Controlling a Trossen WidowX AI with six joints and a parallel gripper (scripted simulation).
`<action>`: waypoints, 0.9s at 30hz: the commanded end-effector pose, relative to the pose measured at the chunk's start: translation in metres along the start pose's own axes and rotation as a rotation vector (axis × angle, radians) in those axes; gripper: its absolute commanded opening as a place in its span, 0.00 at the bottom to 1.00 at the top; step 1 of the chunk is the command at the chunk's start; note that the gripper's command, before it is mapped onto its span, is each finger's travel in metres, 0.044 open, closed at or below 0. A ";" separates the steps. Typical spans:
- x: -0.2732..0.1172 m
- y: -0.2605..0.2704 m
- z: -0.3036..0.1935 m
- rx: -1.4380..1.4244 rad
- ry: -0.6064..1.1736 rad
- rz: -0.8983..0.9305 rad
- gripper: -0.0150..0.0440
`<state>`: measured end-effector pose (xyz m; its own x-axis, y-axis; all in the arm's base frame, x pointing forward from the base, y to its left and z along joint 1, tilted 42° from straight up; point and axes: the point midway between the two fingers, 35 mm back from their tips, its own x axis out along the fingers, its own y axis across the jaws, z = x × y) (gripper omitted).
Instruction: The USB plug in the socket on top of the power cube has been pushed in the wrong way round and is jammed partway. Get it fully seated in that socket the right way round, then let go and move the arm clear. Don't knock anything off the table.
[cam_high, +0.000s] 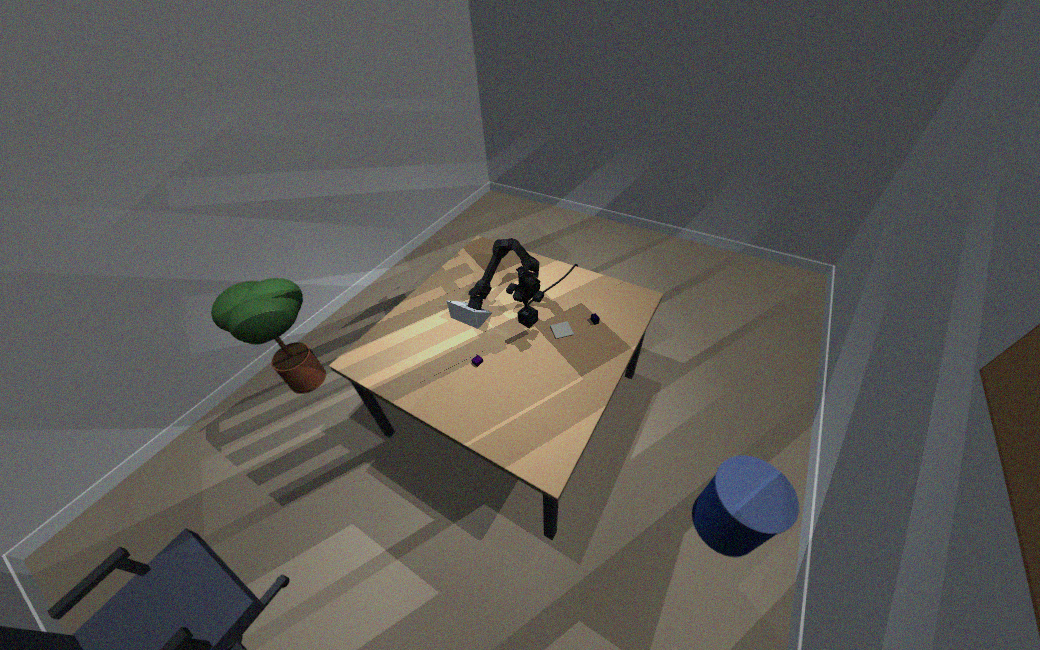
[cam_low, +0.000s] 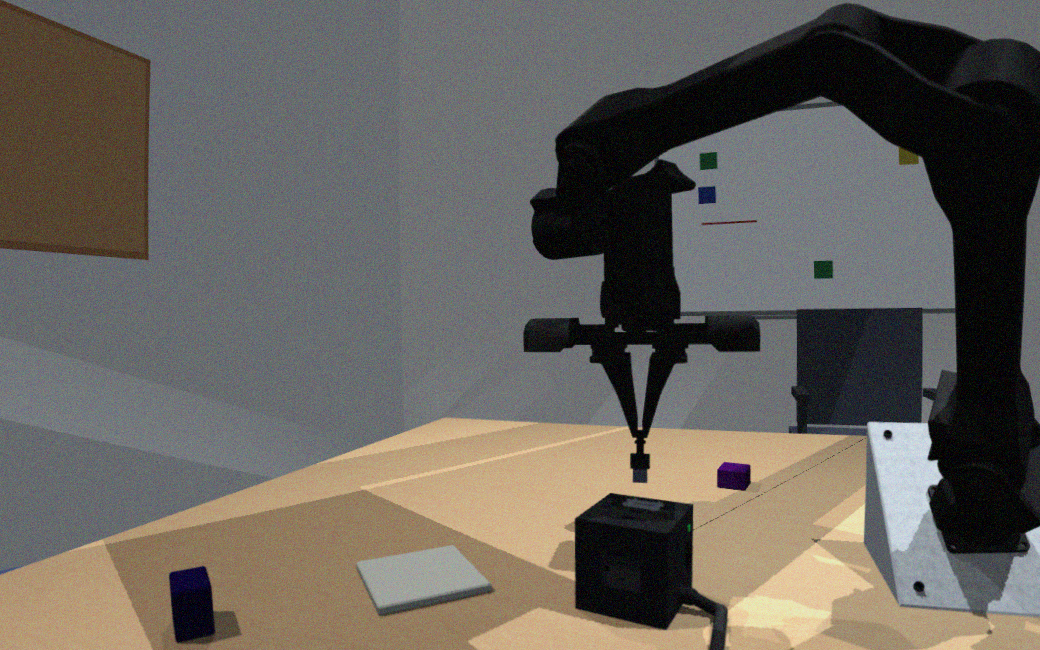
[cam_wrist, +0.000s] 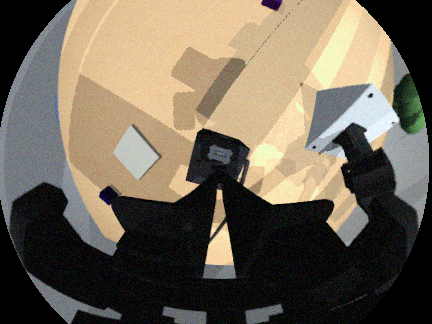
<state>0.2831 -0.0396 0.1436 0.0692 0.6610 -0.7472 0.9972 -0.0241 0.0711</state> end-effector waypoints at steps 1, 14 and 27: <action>0.000 0.000 0.000 0.118 -0.001 0.001 0.25; 0.000 0.000 0.000 0.210 -0.001 0.001 0.25; 0.001 0.000 0.000 0.208 -0.002 0.001 0.25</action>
<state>0.2833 -0.0393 0.1430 0.0695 0.6608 -0.7473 0.9826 -0.1747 -0.0631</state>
